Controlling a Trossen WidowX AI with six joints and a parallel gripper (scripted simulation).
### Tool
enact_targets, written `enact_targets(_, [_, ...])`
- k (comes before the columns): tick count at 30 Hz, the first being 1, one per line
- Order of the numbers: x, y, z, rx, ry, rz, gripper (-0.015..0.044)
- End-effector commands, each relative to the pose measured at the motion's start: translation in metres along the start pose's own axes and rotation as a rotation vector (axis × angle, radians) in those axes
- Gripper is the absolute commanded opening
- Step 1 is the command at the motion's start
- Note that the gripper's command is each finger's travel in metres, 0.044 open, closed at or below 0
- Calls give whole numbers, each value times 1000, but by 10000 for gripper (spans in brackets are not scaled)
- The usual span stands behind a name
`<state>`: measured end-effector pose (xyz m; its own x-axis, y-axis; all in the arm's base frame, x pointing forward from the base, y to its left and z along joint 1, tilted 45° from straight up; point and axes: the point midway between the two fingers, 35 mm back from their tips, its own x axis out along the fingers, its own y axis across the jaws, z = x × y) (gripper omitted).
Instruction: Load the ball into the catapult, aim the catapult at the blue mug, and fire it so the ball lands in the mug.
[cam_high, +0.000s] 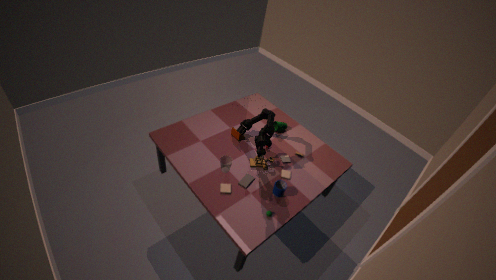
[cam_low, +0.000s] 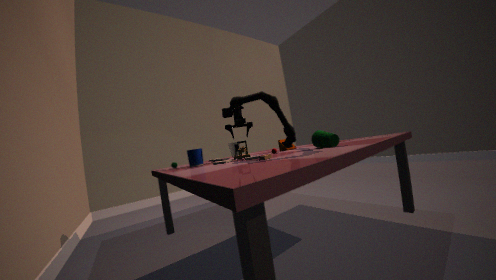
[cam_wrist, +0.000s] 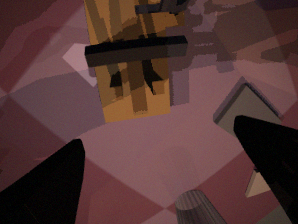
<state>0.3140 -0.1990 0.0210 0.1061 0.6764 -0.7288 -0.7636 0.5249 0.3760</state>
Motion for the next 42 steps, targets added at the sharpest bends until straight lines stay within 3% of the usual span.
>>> enact_targets(1, [7, 0, 1, 1, 1, 18, 440])
enact_targets(42, [3, 2, 1, 1339, 16, 19, 440])
